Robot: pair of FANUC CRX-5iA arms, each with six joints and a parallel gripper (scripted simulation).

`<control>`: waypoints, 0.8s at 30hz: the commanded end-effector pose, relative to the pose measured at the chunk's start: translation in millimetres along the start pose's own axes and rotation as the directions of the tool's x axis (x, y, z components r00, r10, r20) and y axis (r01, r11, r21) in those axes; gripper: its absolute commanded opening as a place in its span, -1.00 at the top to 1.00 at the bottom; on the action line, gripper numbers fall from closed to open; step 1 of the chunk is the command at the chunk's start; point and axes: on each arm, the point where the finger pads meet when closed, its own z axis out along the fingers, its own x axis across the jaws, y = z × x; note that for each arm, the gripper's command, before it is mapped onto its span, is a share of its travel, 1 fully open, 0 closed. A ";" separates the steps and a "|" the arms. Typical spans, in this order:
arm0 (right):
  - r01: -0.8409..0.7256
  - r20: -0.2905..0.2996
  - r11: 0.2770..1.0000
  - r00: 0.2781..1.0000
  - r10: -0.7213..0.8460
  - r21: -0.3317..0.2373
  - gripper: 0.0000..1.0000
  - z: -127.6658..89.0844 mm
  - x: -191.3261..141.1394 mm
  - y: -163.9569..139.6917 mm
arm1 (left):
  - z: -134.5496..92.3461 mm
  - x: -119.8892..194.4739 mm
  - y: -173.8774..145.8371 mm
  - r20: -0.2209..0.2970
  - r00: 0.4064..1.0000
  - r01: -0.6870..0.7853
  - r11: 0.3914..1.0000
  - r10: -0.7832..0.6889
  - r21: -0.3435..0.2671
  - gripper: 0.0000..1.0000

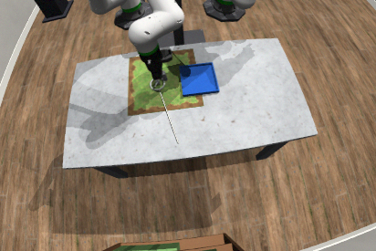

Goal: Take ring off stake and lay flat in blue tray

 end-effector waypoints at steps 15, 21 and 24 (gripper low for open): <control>-0.461 -0.051 0.886 0.887 0.459 -0.050 1.00 -1.0 1.3 -2.2 | -0.9 -0.1 0.2 0.000 1.000 0.000 1.000 0.000 -0.002 -1.00; -0.461 -0.051 0.886 0.887 0.459 -0.050 1.00 -1.0 1.3 -2.2 | -0.9 -0.1 0.2 0.000 1.000 0.000 1.000 0.000 -0.002 -1.00; -0.461 -0.051 0.886 0.887 0.459 -0.050 1.00 -1.0 1.3 -2.2 | -0.9 -0.1 0.2 0.000 1.000 0.000 1.000 0.000 -0.002 -1.00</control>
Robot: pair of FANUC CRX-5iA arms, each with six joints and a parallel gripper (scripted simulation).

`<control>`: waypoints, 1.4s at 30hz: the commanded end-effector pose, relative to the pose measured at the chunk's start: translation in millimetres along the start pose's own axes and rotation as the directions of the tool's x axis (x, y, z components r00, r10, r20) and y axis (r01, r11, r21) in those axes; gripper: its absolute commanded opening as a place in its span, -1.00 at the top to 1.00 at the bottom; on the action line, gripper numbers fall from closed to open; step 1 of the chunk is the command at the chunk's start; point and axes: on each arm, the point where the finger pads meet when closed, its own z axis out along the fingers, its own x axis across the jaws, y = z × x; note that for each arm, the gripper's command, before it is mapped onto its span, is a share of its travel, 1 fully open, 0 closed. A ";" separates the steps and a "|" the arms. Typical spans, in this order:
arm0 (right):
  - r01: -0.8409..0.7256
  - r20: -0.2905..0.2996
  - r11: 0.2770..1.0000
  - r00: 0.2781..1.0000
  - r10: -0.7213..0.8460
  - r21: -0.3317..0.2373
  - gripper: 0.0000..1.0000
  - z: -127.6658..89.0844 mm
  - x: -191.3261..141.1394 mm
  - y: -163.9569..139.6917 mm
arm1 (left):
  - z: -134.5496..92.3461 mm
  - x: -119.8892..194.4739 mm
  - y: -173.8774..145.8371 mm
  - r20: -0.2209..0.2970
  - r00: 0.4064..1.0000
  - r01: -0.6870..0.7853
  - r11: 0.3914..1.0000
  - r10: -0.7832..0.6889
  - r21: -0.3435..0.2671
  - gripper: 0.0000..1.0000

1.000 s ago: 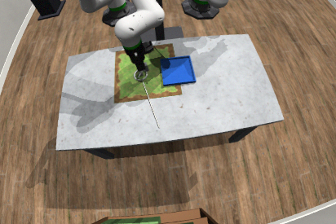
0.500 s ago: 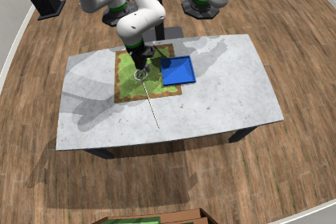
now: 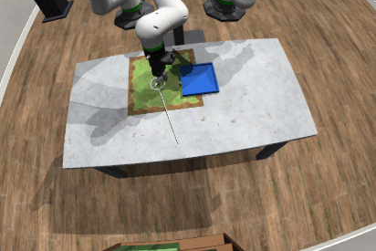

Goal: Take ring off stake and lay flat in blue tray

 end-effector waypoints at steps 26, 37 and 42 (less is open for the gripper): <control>0.000 -0.002 1.000 1.000 0.000 0.002 1.00 9.0 0.6 -0.7 | -0.9 -0.1 0.2 0.000 1.000 0.000 1.000 0.000 -0.002 -1.00; 0.000 -0.002 1.000 1.000 0.000 0.002 1.00 23.6 0.5 -0.8 | -0.9 -0.1 0.2 0.000 1.000 0.000 1.000 0.000 -0.002 -1.00; 0.000 -0.002 1.000 1.000 0.000 0.002 1.00 32.7 0.5 -0.8 | -0.9 -0.1 0.2 0.000 1.000 0.000 1.000 0.000 -0.002 -1.00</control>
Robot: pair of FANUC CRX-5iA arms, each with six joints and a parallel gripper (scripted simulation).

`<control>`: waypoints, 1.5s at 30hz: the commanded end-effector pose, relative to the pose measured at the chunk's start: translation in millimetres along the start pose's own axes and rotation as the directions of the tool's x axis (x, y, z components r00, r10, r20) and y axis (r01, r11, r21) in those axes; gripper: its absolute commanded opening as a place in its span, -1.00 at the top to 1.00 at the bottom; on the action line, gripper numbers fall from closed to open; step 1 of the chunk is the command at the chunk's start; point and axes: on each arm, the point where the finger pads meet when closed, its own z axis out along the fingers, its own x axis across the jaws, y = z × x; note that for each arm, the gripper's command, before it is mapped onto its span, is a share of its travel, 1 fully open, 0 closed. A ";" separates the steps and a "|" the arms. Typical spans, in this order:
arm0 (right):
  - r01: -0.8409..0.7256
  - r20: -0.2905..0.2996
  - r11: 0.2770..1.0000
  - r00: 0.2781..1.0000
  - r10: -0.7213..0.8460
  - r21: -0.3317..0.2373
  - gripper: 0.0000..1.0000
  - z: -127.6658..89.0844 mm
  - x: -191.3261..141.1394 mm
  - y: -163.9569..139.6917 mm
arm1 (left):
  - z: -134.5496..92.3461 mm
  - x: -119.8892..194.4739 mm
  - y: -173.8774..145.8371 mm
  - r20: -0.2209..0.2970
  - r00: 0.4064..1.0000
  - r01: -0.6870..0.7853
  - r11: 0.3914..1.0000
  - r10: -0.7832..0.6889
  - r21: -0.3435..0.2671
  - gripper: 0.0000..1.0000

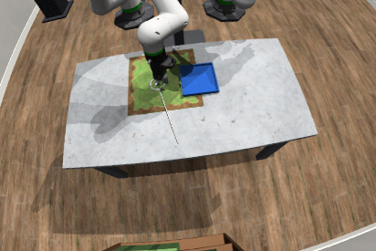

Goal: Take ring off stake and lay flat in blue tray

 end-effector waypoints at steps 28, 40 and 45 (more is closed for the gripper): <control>0.000 -0.002 1.000 1.000 0.000 0.002 1.00 28.4 0.6 -0.9 | -0.9 -0.1 0.2 0.000 1.000 0.000 1.000 0.000 -0.002 -1.00; 0.000 -0.002 1.000 1.000 0.000 0.002 1.00 28.6 0.6 -0.9 | -0.9 -0.1 0.2 0.000 1.000 0.000 1.000 0.000 -0.002 -1.00; 0.000 -0.002 1.000 1.000 0.000 0.002 1.00 28.6 0.6 -0.9 | -0.9 -0.1 0.2 0.000 1.000 0.000 1.000 0.000 -0.002 -1.00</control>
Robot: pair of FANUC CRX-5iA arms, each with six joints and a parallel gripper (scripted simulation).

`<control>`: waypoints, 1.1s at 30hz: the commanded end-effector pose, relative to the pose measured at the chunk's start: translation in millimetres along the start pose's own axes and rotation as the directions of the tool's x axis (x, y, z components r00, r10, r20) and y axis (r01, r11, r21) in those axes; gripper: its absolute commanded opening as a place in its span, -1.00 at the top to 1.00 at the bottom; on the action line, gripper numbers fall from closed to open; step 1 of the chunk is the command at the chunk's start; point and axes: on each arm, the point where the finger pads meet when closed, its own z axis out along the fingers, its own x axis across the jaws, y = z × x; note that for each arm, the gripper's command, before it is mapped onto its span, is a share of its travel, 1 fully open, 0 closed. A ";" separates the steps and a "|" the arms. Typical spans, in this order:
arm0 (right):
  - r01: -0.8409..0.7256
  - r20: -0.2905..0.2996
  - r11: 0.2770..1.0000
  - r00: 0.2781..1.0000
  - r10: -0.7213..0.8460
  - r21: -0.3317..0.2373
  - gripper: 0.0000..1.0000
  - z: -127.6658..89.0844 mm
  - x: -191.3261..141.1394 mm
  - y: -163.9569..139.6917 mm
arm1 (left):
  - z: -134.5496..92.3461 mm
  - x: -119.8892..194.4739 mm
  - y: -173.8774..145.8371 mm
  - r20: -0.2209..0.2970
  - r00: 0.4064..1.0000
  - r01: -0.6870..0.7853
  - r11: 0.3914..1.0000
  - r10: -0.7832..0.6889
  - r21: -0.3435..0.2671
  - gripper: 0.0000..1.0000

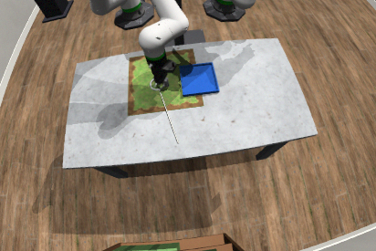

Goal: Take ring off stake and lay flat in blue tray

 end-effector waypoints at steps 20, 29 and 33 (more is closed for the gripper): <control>0.000 -0.001 1.000 1.000 0.000 0.002 1.00 2.7 0.6 -0.7 | -0.9 -0.1 0.2 0.000 1.000 0.000 1.000 0.000 -0.002 -1.00; 0.000 -0.001 1.000 1.000 0.000 0.002 1.00 5.9 0.6 -0.7 | -0.9 -0.1 0.2 0.000 1.000 0.000 1.000 0.000 -0.002 -1.00; 0.000 -0.001 1.000 1.000 0.000 0.002 1.00 7.0 0.6 -0.7 | -0.9 -0.1 0.2 0.000 1.000 0.000 1.000 0.000 -0.002 -1.00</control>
